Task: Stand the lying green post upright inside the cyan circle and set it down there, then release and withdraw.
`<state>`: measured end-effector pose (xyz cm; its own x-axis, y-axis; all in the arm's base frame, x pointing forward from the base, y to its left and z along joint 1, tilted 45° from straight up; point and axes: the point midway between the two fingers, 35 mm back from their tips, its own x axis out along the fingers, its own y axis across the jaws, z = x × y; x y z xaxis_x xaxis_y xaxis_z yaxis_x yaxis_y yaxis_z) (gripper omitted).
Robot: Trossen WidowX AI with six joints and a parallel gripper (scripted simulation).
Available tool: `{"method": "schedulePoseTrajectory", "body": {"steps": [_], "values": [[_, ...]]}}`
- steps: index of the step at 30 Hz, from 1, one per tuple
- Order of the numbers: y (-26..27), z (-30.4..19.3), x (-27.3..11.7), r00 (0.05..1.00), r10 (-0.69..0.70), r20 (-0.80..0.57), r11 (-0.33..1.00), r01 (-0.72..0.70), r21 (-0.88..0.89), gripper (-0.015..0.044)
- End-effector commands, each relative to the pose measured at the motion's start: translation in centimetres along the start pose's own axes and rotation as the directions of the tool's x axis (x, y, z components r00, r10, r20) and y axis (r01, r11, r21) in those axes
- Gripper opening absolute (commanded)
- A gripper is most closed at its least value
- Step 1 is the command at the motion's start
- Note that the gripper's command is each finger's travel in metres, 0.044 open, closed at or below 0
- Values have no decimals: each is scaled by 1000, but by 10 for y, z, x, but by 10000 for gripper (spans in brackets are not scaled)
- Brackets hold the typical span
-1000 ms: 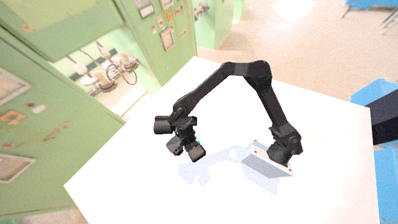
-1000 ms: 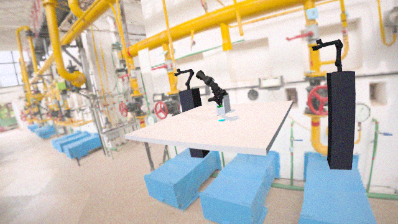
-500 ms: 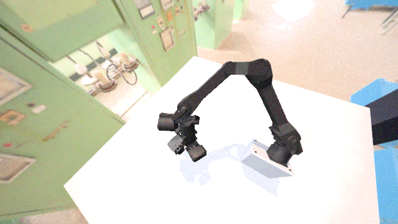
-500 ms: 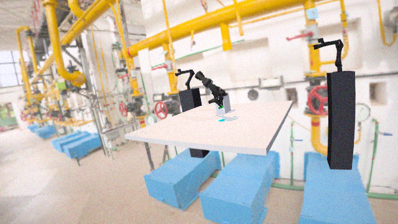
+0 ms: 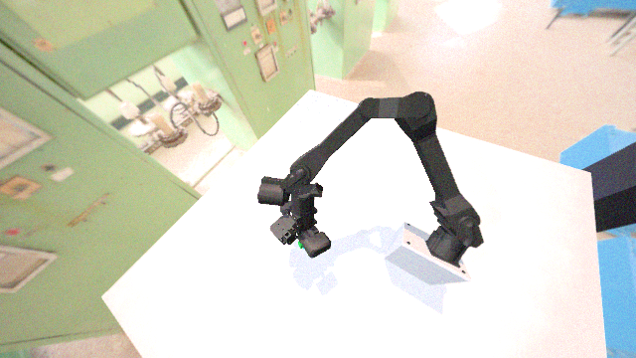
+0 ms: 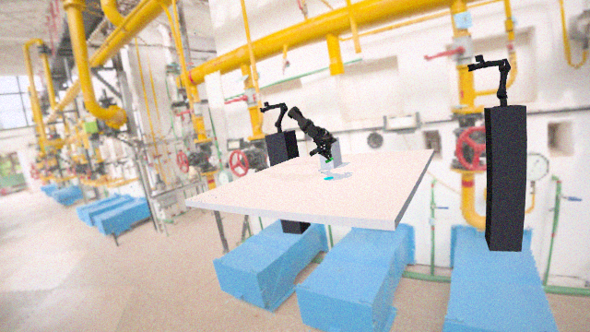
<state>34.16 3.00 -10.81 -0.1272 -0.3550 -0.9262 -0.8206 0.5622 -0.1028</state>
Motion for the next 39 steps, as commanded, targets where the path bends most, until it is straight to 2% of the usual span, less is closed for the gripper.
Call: {"method": "schedulePoseTrajectory", "body": {"steps": [1,39], "values": [[2,-1,2,1000,17,26,1000,-17,-5,23],[2,-1,12,952,98,291,995,-92,-32,23]]}}
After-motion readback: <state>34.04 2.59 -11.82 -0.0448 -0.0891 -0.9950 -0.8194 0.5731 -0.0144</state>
